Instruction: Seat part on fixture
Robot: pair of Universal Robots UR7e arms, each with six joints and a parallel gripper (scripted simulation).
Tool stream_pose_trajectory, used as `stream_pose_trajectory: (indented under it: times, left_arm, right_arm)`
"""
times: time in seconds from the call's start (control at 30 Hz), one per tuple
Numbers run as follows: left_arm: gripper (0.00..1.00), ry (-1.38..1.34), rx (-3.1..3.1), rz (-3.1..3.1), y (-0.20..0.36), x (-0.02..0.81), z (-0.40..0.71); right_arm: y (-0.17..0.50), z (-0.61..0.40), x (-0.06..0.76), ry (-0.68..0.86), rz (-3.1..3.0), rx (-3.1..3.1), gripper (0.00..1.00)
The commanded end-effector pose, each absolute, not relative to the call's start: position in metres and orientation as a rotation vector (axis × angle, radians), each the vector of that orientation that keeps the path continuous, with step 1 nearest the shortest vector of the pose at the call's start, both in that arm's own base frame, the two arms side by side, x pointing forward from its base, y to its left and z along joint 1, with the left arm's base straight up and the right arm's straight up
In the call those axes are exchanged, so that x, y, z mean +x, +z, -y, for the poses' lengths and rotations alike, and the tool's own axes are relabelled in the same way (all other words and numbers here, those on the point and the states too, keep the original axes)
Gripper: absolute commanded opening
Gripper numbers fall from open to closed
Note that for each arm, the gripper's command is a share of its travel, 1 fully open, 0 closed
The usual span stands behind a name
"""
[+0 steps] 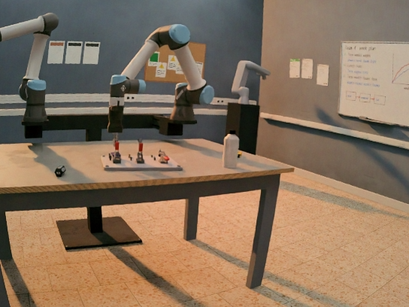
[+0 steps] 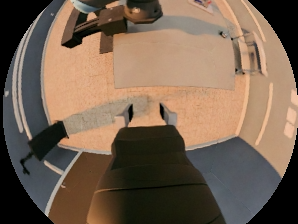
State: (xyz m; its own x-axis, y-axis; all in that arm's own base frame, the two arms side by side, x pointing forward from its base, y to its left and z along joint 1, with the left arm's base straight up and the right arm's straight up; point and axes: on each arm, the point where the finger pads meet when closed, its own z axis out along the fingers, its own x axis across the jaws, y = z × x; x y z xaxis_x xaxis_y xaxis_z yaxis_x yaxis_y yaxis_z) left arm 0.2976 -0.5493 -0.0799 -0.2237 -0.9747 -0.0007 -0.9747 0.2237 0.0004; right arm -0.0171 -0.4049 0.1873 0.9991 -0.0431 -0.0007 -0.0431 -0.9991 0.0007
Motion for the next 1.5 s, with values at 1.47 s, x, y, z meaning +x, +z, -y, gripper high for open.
stream_pose_trajectory:
  times: [1.47]
  left_arm:
    - [0.00,-0.010,-1.959,-2.459,-0.0767,0.3030,0.5504]
  right_arm:
    - [0.1870,0.4036,-0.0178,0.000,0.069,3.141,1.00]
